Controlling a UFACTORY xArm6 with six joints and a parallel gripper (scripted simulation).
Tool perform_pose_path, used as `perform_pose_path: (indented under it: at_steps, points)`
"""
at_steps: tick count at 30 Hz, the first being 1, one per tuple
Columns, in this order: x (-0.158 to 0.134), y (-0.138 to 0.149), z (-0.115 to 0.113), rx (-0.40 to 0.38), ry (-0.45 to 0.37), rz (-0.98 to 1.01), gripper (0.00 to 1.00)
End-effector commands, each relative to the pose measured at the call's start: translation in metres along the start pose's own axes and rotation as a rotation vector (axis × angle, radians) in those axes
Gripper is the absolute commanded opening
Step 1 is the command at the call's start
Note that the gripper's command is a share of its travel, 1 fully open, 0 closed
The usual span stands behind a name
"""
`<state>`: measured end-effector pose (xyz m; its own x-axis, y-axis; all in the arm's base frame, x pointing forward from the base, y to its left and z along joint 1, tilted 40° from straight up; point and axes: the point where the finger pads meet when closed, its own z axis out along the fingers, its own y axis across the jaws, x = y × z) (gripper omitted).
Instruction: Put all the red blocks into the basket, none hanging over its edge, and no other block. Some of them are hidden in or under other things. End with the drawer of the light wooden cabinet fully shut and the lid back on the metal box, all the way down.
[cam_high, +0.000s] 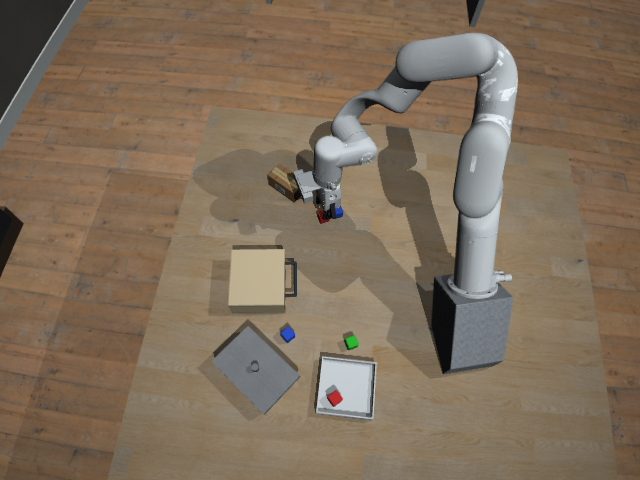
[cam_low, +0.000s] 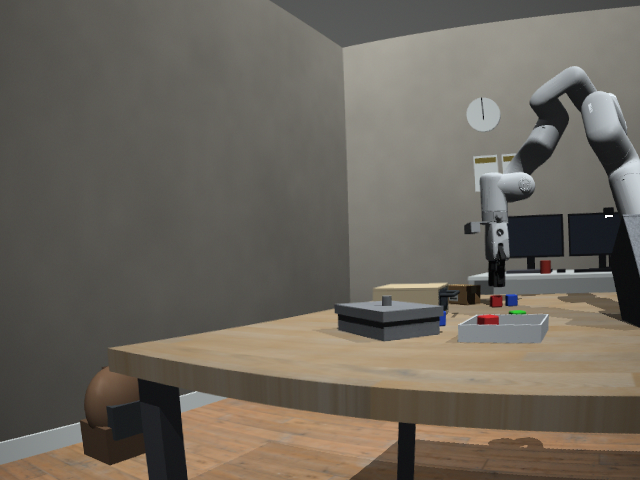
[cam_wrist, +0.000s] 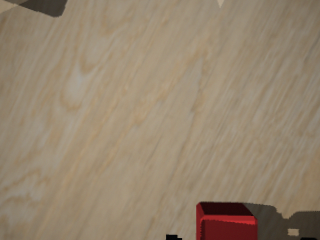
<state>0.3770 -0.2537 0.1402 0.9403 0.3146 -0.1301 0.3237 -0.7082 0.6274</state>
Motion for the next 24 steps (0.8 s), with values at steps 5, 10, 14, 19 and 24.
perform_pose_path:
  at_steps: [5,10,14,19,24]
  points:
    - [0.0011,0.0013,0.0086,-0.003,0.003,0.001,0.57]
    - [0.001,0.0013,0.0121,-0.003,0.003,0.001,0.57]
    - [0.001,0.0013,0.0126,-0.003,0.003,0.001,0.57]
    - [0.001,0.0013,0.0127,-0.003,0.003,0.001,0.57]
    - [0.0011,0.0014,0.0127,-0.003,0.003,0.001,0.57]
